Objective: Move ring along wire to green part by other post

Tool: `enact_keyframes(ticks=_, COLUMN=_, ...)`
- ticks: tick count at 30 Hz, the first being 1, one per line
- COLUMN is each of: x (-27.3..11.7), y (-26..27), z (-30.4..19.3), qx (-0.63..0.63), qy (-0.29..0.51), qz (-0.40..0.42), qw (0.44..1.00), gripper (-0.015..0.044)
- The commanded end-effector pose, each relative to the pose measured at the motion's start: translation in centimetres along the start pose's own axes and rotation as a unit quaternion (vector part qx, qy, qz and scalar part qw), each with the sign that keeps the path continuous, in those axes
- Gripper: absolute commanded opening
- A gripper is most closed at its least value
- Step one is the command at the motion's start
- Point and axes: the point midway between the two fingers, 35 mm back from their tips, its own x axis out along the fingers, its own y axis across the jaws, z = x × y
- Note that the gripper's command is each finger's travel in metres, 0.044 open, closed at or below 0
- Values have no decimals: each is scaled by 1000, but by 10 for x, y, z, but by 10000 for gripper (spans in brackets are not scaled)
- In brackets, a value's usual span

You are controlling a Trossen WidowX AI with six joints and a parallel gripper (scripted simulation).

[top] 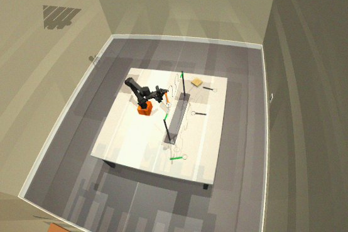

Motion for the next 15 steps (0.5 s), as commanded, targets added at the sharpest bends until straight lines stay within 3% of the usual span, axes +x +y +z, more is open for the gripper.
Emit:
enact_keyframes(ticks=1, x=0, y=11, z=-1, qx=13, qy=3, qz=11, qw=1000, gripper=-150)
enact_keyframes(ticks=15, x=-3, y=32, z=1, qx=70, qy=7, qz=38, qw=997, gripper=-150)
